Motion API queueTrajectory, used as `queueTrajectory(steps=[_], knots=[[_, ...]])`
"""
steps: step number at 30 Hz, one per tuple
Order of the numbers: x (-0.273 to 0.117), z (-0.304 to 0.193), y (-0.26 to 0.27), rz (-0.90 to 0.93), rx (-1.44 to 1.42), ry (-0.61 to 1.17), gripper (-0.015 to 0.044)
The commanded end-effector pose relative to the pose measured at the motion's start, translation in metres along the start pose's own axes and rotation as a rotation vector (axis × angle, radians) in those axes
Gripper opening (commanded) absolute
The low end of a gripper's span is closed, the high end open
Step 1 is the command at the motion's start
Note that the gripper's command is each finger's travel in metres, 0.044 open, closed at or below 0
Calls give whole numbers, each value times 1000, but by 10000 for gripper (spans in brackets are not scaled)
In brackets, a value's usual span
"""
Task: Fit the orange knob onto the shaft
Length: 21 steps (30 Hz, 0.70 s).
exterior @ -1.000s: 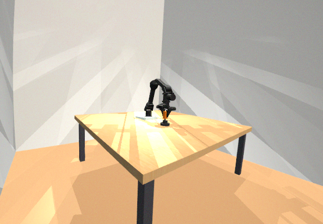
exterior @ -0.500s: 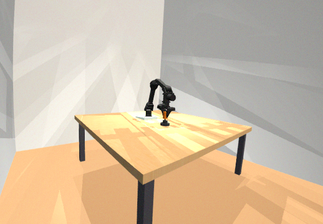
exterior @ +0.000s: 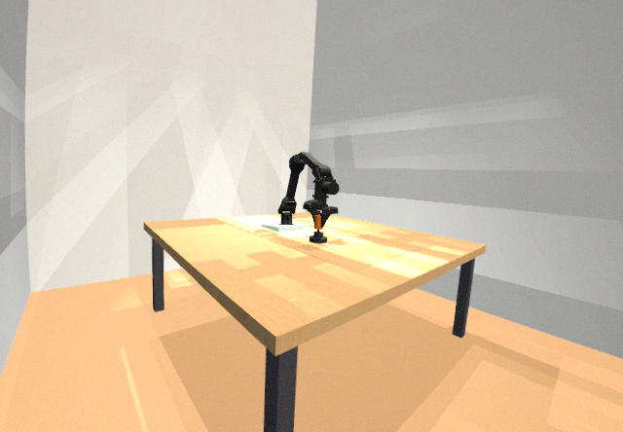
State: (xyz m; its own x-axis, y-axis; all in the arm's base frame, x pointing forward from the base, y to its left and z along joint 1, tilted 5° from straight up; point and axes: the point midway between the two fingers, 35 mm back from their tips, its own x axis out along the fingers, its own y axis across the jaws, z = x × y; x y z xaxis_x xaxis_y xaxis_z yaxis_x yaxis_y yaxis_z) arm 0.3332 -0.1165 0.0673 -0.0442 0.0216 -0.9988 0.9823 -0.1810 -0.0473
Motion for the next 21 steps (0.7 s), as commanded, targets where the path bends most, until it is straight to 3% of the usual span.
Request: queueTrajectory(steps=[1,14,21], knots=[[1,0,-1,-1,4,-2,0],[-5,0,-1,-1,13,-2,0],[-6,1,1,0,214,-2,0]])
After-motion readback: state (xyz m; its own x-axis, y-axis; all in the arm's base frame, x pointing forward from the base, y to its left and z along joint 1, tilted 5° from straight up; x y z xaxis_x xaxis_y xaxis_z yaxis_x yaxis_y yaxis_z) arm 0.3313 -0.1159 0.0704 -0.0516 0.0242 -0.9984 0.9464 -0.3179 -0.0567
